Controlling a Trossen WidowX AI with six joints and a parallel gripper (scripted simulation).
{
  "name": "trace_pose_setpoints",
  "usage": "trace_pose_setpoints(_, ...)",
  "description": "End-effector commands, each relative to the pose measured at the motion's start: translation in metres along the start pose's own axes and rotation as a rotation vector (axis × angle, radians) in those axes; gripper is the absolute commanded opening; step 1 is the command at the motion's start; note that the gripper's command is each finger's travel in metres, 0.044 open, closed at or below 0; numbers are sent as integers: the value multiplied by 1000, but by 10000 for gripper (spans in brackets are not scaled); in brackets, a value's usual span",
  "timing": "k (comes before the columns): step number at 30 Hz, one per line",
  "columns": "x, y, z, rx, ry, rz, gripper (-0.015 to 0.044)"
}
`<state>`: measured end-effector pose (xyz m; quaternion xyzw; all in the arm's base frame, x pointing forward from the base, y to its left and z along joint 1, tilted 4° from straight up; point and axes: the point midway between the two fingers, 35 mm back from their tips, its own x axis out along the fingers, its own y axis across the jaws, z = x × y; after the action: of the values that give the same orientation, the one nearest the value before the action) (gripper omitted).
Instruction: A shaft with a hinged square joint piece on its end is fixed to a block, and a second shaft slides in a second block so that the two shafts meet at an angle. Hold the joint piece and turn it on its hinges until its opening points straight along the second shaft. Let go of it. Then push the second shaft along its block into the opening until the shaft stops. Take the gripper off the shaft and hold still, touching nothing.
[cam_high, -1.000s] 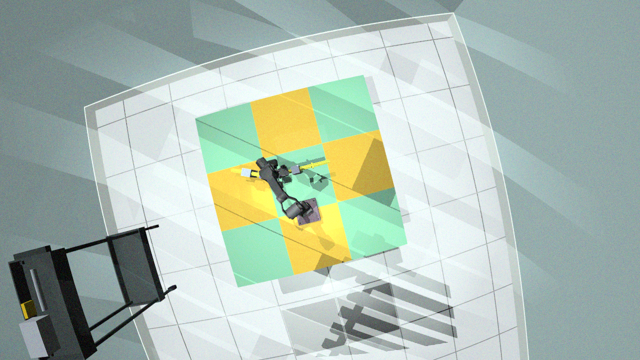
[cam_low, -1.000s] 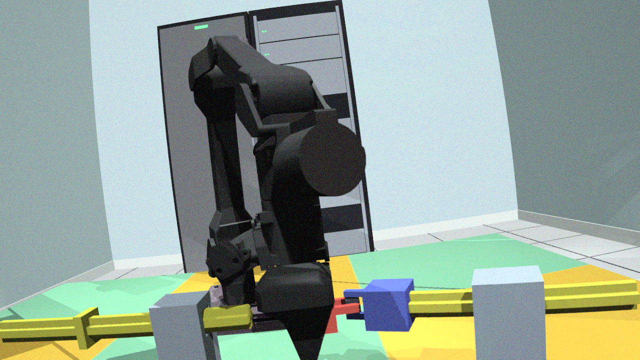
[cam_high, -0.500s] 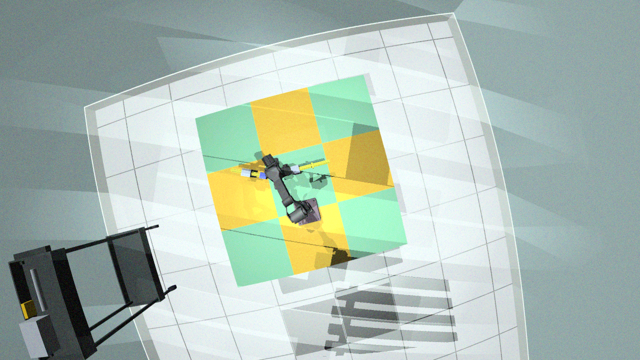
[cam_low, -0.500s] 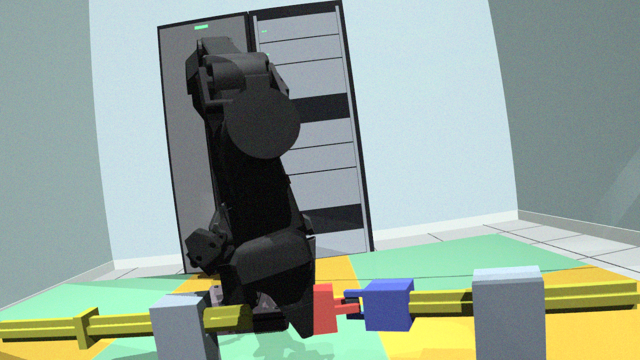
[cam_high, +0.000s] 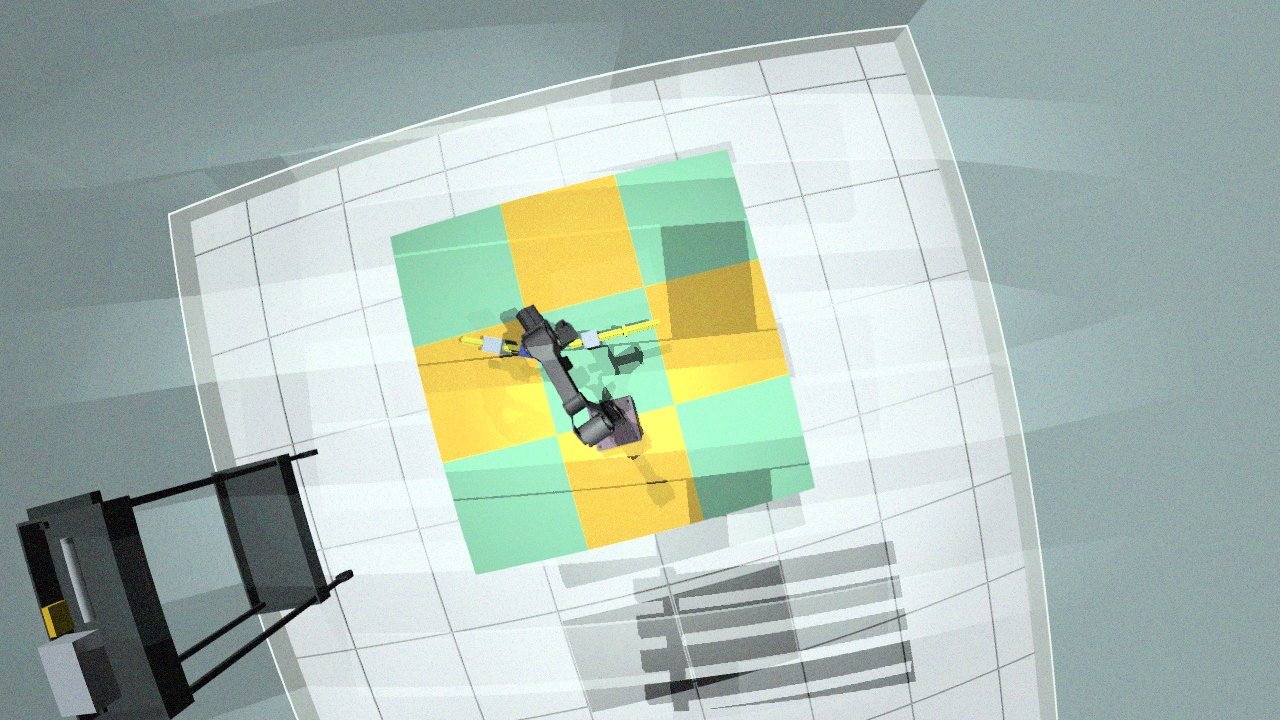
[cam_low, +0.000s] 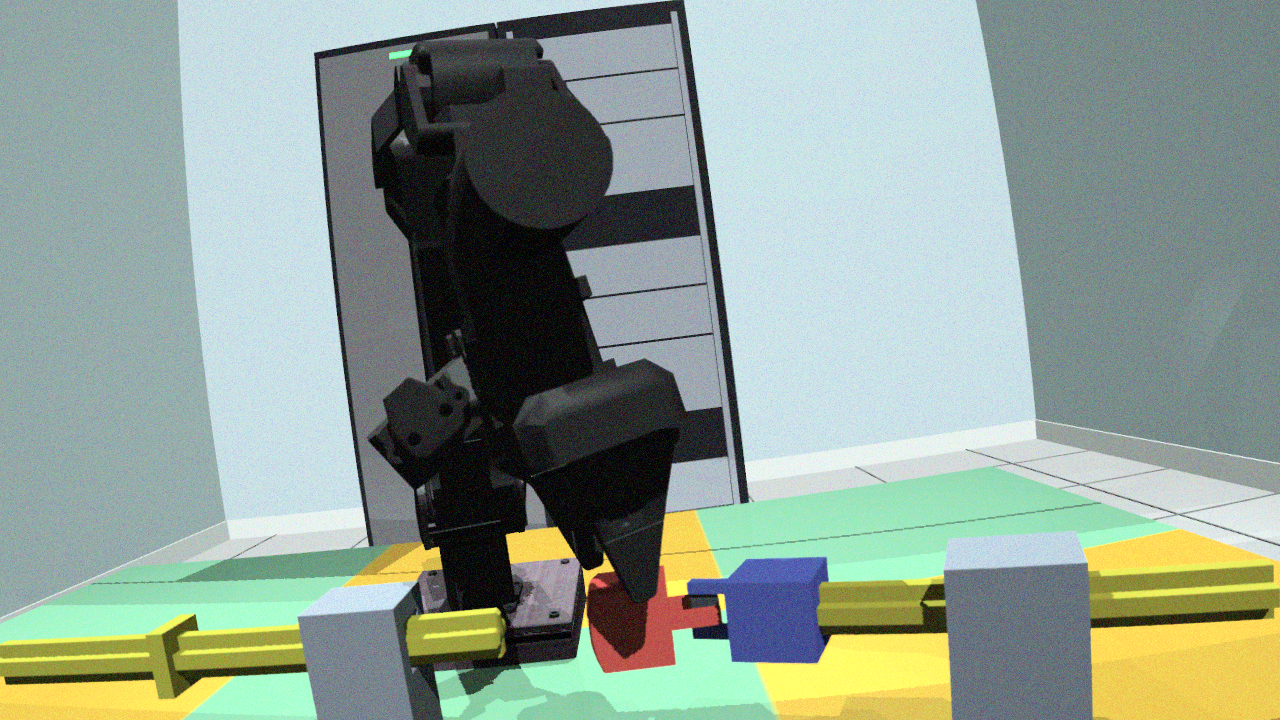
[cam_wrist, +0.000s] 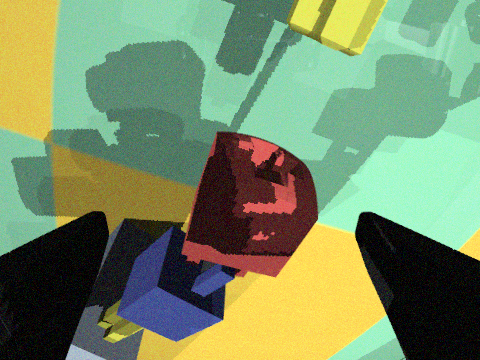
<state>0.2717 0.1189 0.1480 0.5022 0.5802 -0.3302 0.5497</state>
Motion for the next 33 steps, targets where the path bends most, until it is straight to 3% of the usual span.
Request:
trace_pose_setpoints(1, -13, 3, -4, -142, -21, -6, 440)
trace_pose_setpoints(26, -97, 2, -22, -984, -113, -85, 440)
trace_pose_setpoints(33, -99, 2, -23, -1006, -115, -88, 440)
